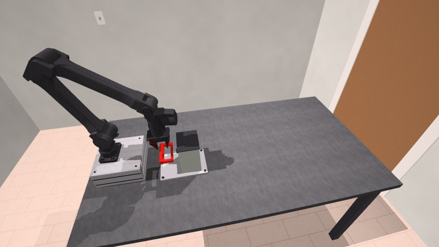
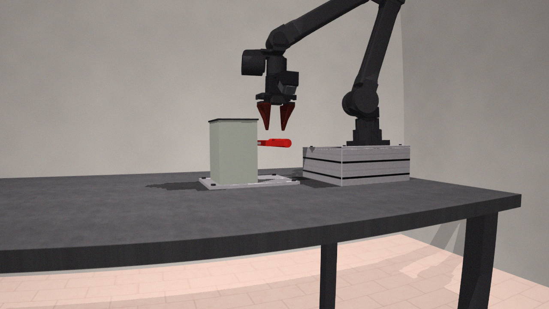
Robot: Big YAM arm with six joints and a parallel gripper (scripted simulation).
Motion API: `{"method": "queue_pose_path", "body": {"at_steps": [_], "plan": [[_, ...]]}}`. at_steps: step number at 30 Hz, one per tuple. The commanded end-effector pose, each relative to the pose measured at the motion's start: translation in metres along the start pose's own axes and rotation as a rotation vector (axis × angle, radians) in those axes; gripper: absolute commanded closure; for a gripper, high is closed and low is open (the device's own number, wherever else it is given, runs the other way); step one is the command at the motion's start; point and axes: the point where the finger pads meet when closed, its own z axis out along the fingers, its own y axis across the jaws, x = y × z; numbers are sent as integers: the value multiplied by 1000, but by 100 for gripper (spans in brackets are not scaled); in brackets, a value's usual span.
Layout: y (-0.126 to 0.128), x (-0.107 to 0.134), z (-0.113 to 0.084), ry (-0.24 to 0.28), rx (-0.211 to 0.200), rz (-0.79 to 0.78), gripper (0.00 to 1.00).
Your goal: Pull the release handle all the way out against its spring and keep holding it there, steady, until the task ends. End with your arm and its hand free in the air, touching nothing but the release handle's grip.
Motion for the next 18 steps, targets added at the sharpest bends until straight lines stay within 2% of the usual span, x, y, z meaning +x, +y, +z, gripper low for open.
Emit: {"method": "queue_pose_path", "body": {"at_steps": [1, 18], "plan": [[-2, 2, 3, -2, -3, -5, 52], [8, 2, 14, -8, -31, -10, 52]]}}
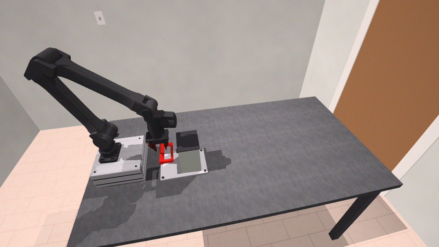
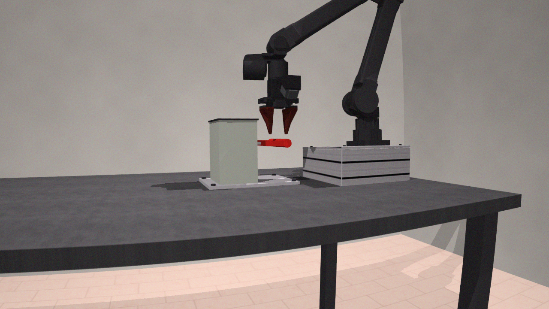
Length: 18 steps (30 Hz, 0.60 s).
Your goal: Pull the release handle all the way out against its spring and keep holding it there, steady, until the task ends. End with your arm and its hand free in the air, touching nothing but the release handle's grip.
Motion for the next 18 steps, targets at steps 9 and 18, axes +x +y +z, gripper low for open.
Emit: {"method": "queue_pose_path", "body": {"at_steps": [9, 18], "plan": [[1, 2, 6, -5, -10, -5, 52], [2, 2, 7, -6, -13, -5, 52]]}}
